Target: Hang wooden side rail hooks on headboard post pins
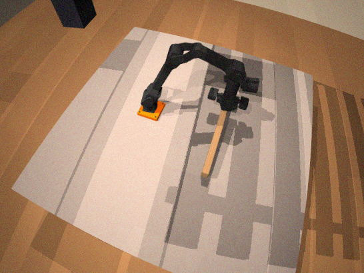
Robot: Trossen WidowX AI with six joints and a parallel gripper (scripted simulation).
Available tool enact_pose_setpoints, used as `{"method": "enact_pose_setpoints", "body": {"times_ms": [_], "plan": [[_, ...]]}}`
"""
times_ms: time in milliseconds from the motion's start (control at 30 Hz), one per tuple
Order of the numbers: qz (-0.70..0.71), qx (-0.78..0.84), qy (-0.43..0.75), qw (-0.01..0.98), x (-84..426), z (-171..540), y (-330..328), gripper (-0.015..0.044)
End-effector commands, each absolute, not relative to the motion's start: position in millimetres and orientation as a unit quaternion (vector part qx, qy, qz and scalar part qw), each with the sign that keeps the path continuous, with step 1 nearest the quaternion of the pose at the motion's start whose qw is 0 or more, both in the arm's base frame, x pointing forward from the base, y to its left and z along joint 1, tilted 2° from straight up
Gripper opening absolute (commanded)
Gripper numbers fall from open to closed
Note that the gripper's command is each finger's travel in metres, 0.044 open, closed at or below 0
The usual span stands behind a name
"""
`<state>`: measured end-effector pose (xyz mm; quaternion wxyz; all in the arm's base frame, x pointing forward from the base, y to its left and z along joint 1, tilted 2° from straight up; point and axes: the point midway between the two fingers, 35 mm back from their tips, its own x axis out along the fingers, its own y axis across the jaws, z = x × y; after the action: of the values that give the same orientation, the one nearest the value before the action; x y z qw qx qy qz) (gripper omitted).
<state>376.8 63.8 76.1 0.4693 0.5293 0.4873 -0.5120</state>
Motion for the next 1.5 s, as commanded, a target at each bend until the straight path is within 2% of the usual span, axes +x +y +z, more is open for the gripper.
{"method": "enact_pose_setpoints", "body": {"times_ms": [0, 1467], "plan": [[-0.508, 0.534, 0.485, 0.471, 379.5, 80.2, 65.5, 0.0], [-0.508, 0.534, 0.485, 0.471, 377.4, 79.4, 70.4, 0.0]]}}
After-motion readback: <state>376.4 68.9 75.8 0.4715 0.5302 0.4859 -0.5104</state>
